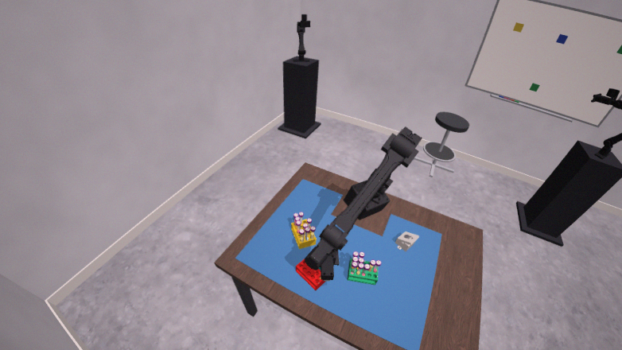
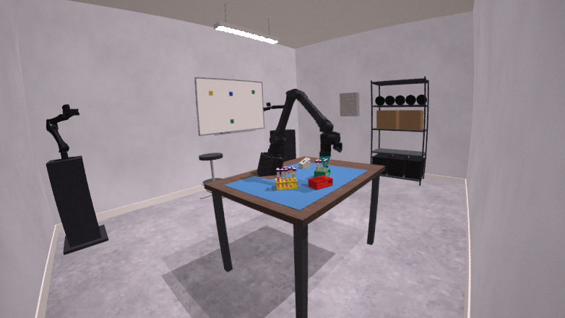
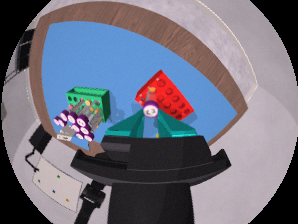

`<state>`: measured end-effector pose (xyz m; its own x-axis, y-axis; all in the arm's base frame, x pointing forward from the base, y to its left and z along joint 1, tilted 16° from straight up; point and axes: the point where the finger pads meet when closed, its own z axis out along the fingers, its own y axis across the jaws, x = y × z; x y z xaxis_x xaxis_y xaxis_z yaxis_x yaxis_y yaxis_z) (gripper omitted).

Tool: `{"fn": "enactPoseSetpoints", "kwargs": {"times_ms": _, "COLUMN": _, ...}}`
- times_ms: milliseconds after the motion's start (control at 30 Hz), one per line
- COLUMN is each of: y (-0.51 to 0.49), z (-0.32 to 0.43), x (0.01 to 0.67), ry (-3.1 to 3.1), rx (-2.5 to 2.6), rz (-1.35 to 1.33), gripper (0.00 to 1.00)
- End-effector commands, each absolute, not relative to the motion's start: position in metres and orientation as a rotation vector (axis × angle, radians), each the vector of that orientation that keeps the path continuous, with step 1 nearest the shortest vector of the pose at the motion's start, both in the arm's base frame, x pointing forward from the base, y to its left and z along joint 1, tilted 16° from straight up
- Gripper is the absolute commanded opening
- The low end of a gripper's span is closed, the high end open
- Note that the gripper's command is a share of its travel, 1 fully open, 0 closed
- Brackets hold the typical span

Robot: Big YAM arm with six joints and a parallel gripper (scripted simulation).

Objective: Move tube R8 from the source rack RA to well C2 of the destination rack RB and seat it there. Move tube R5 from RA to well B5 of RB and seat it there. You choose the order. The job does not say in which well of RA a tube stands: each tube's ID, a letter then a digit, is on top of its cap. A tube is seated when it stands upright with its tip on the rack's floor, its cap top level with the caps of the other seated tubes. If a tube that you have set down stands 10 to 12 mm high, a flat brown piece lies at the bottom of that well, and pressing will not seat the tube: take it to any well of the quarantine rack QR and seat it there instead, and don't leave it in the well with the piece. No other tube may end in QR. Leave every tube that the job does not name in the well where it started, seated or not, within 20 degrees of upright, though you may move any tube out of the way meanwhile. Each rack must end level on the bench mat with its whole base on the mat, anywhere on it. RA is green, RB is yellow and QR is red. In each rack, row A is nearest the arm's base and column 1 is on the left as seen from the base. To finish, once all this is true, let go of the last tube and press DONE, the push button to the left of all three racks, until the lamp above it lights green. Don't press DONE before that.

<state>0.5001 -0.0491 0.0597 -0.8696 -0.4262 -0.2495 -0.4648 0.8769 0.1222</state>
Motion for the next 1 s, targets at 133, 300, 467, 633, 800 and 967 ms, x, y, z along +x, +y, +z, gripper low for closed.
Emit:
{"fn": "enactPoseSetpoints", "kwargs": {"times_ms": 133, "y": -0.048, "z": 0.060, "x": 0.509, "ry": 2.828, "rx": -0.670, "rz": 0.256, "gripper": 0.00}}
{"fn": "enactPoseSetpoints", "kwargs": {"times_ms": 300, "y": -0.051, "z": 0.066, "x": 0.511, "ry": 2.830, "rx": -0.663, "rz": 0.257, "gripper": 0.00}}
{"fn": "enactPoseSetpoints", "kwargs": {"times_ms": 467, "y": -0.060, "z": 0.092, "x": 0.516, "ry": 2.790, "rx": -0.658, "rz": 0.224, "gripper": 0.00}}
{"fn": "enactPoseSetpoints", "kwargs": {"times_ms": 633, "y": -0.059, "z": 0.098, "x": 0.519, "ry": 2.780, "rx": -0.671, "rz": 0.218, "gripper": 0.00}}
{"fn": "enactPoseSetpoints", "kwargs": {"times_ms": 800, "y": -0.065, "z": 0.107, "x": 0.519, "ry": 2.772, "rx": -0.668, "rz": 0.210, "gripper": 0.00}}
{"fn": "enactPoseSetpoints", "kwargs": {"times_ms": 967, "y": -0.059, "z": 0.101, "x": 0.507, "ry": 2.796, "rx": -0.680, "rz": 0.232, "gripper": 0.00}}
